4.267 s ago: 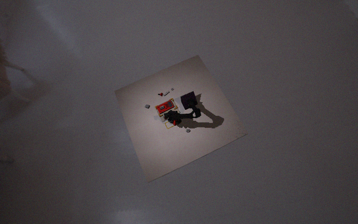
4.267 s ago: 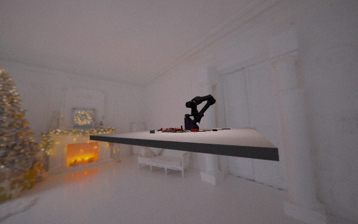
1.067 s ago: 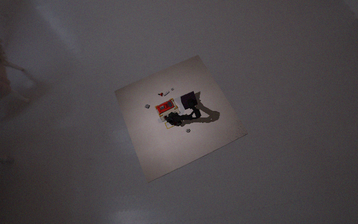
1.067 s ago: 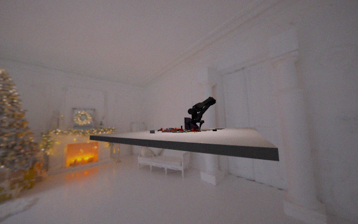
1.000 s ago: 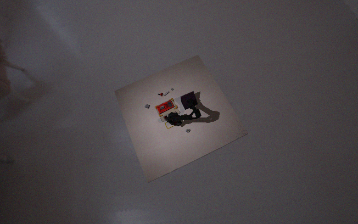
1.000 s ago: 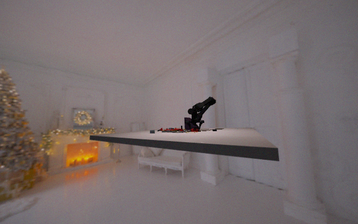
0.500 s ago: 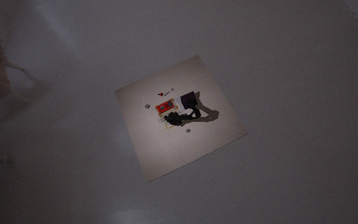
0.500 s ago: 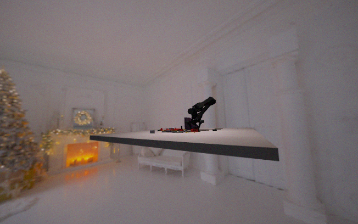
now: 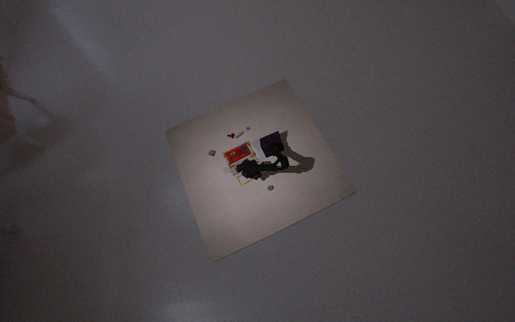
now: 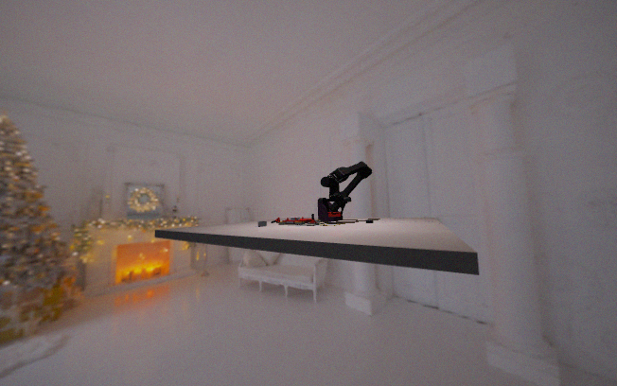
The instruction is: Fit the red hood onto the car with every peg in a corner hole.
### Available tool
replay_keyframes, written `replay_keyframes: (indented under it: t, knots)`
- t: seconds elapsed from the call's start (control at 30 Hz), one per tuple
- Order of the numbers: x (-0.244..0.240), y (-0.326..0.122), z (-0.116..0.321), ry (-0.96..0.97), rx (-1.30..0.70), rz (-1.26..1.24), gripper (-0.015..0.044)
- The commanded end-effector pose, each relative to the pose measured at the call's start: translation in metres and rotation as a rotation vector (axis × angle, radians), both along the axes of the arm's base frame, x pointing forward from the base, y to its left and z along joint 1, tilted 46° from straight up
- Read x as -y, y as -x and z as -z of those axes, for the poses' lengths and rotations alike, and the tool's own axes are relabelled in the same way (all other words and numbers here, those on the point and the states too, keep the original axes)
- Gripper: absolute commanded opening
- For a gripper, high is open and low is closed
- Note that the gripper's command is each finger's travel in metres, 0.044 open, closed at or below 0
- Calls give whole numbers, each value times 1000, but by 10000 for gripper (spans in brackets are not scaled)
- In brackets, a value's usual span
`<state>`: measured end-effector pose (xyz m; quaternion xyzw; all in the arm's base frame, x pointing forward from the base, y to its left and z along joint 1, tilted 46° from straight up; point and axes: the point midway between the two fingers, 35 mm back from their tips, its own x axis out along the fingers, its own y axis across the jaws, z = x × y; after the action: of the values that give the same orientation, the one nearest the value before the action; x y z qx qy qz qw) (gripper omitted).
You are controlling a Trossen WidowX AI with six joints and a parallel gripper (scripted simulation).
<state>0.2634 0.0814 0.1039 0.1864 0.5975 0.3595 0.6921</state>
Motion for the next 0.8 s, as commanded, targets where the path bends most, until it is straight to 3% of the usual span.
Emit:
replay_keyframes:
  t: [0.0,0.4,0.77]
  knots:
    - [12,0,-12,4,10,-2,0]
    - [39,1,-38,5,9,-2,0]
    - [55,-17,-25,10,-9,26,0]
